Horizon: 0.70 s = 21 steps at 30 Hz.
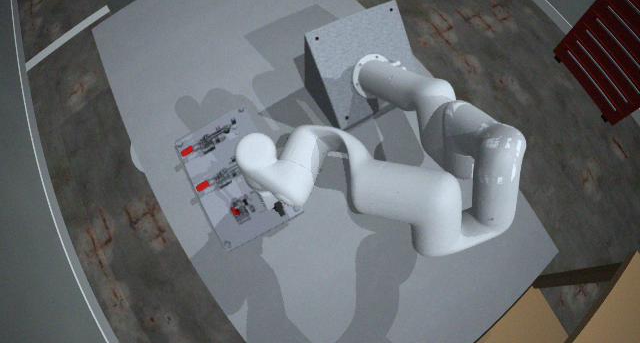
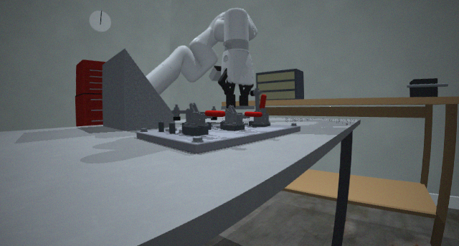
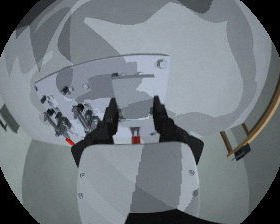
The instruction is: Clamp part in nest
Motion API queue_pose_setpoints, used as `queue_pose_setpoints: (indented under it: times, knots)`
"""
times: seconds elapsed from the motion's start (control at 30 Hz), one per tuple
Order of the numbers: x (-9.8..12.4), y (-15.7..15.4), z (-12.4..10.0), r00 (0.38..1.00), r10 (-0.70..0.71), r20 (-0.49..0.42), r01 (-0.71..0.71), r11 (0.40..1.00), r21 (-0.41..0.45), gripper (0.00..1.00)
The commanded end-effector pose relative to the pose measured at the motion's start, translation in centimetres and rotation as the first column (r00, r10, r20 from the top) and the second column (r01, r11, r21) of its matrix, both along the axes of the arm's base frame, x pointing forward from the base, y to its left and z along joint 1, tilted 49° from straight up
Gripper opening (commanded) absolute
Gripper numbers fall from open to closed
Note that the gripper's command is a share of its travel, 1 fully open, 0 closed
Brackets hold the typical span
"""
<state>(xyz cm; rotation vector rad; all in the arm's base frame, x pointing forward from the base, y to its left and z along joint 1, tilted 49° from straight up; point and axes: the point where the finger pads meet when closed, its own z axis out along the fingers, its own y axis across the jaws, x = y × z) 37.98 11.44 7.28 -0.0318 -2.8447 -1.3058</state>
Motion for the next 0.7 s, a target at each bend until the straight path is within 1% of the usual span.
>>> queue_pose_setpoints:
  times: [0.0,0.67]
  knots:
    - [0.1,0.5,-0.4,1.0,-0.002,0.003,0.002,1.0,-0.001,0.0]
    - [0.2,2.3,-1.9,1.0,-0.002,0.003,0.002,1.0,-0.001,0.0]
